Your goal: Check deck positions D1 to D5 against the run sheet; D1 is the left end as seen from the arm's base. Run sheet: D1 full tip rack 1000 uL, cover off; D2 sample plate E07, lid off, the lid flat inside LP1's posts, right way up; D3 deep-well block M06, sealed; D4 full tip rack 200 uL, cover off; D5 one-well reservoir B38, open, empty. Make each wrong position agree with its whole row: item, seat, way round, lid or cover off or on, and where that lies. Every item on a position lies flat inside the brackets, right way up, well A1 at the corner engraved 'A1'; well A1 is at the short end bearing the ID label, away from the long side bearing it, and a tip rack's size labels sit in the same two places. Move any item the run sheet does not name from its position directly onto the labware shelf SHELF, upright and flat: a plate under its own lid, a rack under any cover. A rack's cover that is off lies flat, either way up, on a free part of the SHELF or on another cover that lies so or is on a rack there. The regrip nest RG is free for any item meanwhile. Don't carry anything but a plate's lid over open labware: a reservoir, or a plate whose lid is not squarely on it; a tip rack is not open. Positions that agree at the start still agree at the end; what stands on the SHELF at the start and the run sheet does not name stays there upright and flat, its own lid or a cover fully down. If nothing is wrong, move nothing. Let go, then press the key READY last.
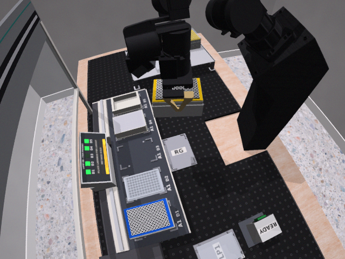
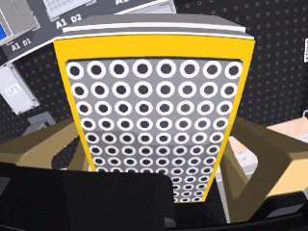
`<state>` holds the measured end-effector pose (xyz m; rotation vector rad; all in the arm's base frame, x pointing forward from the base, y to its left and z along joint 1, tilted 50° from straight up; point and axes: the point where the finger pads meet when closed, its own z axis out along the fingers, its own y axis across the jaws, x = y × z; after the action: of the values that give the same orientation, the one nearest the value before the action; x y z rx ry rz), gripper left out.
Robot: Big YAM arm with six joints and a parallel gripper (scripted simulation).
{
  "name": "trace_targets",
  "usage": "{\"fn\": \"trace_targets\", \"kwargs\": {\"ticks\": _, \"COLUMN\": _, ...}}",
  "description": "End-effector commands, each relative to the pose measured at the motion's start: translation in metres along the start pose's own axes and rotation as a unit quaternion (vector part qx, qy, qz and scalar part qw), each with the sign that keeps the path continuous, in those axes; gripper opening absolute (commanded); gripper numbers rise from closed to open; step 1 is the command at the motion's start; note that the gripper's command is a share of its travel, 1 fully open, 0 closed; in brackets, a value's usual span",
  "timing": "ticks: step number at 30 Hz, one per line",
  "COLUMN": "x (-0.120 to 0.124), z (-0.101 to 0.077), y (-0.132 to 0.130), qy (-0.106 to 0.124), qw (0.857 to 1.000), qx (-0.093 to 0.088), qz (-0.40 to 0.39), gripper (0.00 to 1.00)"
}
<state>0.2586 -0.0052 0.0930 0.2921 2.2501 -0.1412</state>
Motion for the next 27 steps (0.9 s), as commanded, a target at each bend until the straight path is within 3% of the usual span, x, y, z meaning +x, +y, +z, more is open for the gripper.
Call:
{"fn": "trace_targets", "kwargs": {"ticks": 1, "x": -0.0095, "z": -0.0046, "y": 0.0032, "qy": -0.01, "qw": 0.999, "qx": -0.004, "qz": 0.049, "gripper": 0.0}}
{"fn": "trace_targets", "kwargs": {"ticks": 15, "x": -0.0094, "z": -0.0045, "y": 0.0029, "qy": -0.01, "qw": 0.986, "qx": -0.005, "qz": 0.169, "gripper": 0.0}}
{"fn": "trace_targets", "kwargs": {"ticks": 27, "x": -0.0092, "z": -0.0045, "y": 0.003, "qy": -0.009, "qw": 0.966, "qx": -0.006, "qz": 0.257, "gripper": 0.0}}
